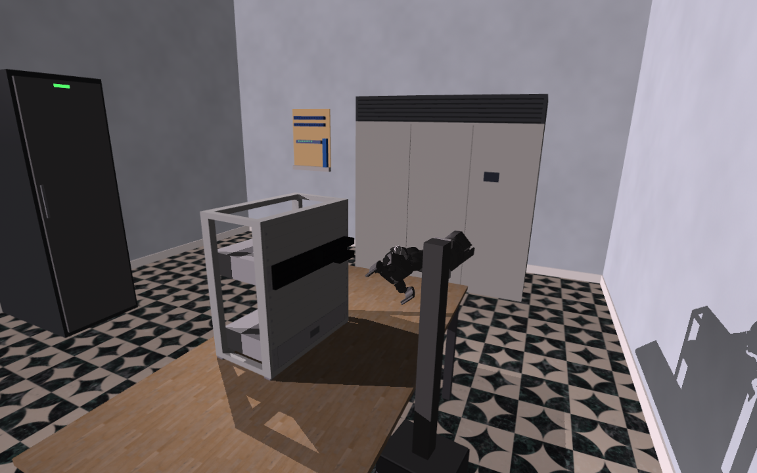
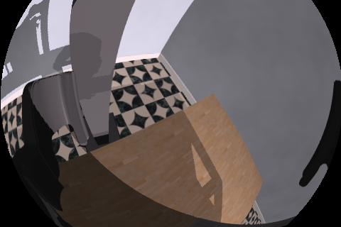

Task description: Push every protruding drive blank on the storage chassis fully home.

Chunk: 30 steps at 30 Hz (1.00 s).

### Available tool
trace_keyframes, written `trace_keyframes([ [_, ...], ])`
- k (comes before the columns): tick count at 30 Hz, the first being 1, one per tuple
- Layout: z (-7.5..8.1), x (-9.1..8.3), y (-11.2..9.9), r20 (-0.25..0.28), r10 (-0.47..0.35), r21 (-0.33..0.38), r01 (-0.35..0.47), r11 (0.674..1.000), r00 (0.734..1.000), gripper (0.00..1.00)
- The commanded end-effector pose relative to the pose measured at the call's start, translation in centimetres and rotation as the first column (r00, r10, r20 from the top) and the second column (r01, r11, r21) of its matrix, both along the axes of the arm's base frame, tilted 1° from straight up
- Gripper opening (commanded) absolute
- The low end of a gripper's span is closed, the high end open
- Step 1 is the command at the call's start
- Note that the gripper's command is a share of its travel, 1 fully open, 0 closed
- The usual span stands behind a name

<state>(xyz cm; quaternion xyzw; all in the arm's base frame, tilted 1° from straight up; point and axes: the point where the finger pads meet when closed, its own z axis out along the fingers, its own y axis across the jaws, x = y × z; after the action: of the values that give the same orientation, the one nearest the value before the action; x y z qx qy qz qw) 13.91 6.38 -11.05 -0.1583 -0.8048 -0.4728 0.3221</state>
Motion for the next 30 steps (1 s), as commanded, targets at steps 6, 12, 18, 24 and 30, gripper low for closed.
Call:
trace_keyframes([
  [6,-0.3,1.5,0.2,0.028,-0.101,0.008,0.101,0.995,0.995,1.0],
  [12,-0.8,3.6,0.2,0.063,-0.224,0.017,0.223,0.975,0.973,1.0],
  [18,-1.2,5.3,-0.1,0.093,-0.322,0.027,0.321,0.947,0.942,1.0],
  [24,-1.8,8.2,-0.9,0.147,-0.484,0.051,0.482,0.874,0.862,1.0],
  [30,-2.2,10.8,-2.3,0.2,-0.618,0.081,0.616,0.784,0.76,1.0],
])
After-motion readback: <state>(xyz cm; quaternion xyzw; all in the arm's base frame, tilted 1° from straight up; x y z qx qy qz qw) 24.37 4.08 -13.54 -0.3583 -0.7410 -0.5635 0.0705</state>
